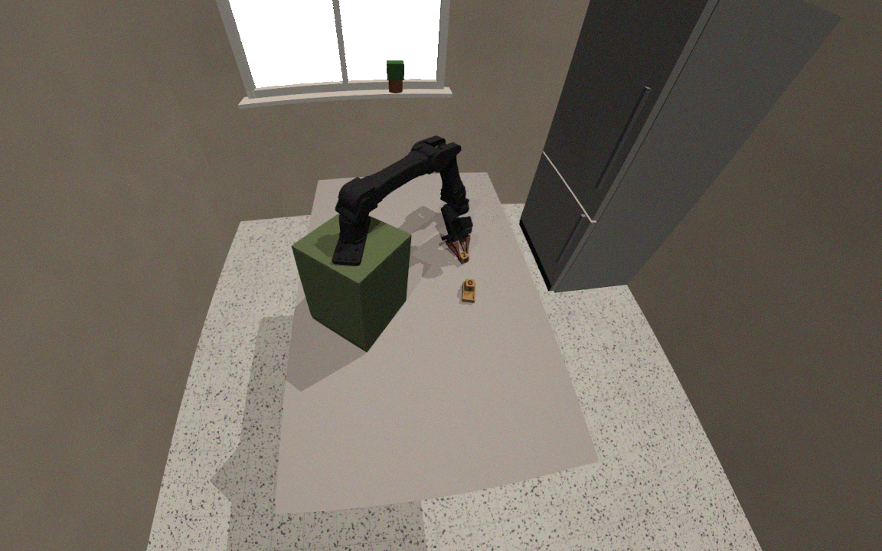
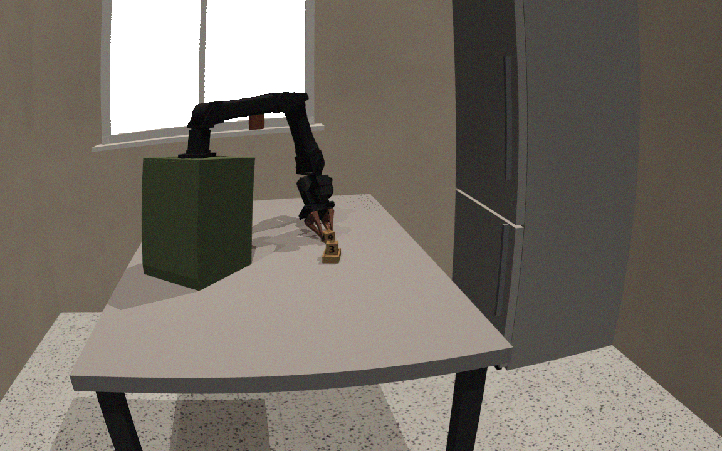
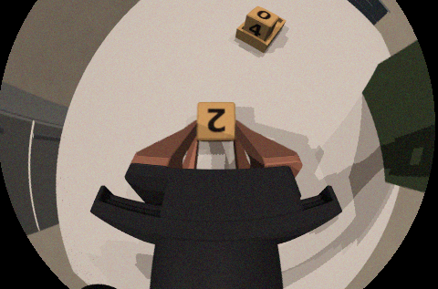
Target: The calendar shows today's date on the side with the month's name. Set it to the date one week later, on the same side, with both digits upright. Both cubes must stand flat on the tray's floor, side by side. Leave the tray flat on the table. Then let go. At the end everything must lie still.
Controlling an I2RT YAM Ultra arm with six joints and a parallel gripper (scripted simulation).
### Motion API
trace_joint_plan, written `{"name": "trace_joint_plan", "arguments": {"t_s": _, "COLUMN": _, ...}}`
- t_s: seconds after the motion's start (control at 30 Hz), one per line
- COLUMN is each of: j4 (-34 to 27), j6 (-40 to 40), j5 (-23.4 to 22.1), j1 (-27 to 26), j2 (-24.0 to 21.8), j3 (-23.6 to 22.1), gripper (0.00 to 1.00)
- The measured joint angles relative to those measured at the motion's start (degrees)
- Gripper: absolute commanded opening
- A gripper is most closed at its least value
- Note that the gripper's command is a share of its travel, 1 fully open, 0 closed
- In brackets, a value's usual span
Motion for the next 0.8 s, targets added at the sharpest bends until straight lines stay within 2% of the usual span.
{"name": "trace_joint_plan", "arguments": {"t_s": 0.8, "j4": -0.02, "j6": 0.00, "j5": 0.00, "j1": 0.00, "j2": -0.52, "j3": -1.01, "gripper": 0.27}}
